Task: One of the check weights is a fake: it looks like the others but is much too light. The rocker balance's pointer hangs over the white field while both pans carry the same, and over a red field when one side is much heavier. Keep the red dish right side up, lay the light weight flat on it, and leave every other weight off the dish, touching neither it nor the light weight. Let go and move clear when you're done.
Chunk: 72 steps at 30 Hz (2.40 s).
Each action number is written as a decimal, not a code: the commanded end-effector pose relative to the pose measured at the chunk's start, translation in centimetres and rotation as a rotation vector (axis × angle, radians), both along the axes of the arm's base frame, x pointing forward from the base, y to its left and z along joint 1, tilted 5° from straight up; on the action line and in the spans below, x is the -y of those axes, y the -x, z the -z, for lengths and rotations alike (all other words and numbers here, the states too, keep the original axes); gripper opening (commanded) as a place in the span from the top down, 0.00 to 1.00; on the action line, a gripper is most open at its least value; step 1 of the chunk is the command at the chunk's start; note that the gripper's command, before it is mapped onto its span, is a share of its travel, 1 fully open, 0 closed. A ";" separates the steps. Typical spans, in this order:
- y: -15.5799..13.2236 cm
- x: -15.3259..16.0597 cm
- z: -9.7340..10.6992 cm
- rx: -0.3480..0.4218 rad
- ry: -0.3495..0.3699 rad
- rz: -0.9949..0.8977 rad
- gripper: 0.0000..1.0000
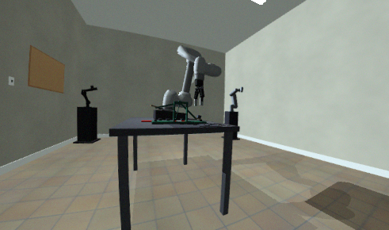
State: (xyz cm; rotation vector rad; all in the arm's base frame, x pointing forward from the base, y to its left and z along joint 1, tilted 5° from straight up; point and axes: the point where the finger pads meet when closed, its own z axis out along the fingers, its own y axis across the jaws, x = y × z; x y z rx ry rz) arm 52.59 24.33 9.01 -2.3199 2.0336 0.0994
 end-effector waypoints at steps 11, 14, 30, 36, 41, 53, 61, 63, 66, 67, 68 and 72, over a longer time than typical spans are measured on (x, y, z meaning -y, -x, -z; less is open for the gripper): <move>1.0 1.1 0.4 0.001 0.000 -0.009 0.00; 2.9 2.9 1.1 0.002 -0.001 -0.023 0.00; 15.5 11.7 5.9 0.009 -0.001 -0.110 0.65; 15.5 11.7 5.9 0.009 -0.001 -0.110 0.65; 15.5 11.7 5.9 0.009 -0.001 -0.110 0.65; 15.5 11.7 5.9 0.009 -0.001 -0.110 0.65; 15.5 11.7 5.9 0.009 -0.001 -0.110 0.65; 15.5 11.7 5.9 0.009 -0.002 -0.110 0.65; 15.5 11.7 5.9 0.009 -0.002 -0.110 0.65; 15.5 11.7 5.9 0.009 -0.002 -0.110 0.65; 15.5 11.7 6.0 0.009 -0.002 -0.110 0.65; 15.5 11.7 6.1 0.009 -0.002 -0.110 0.65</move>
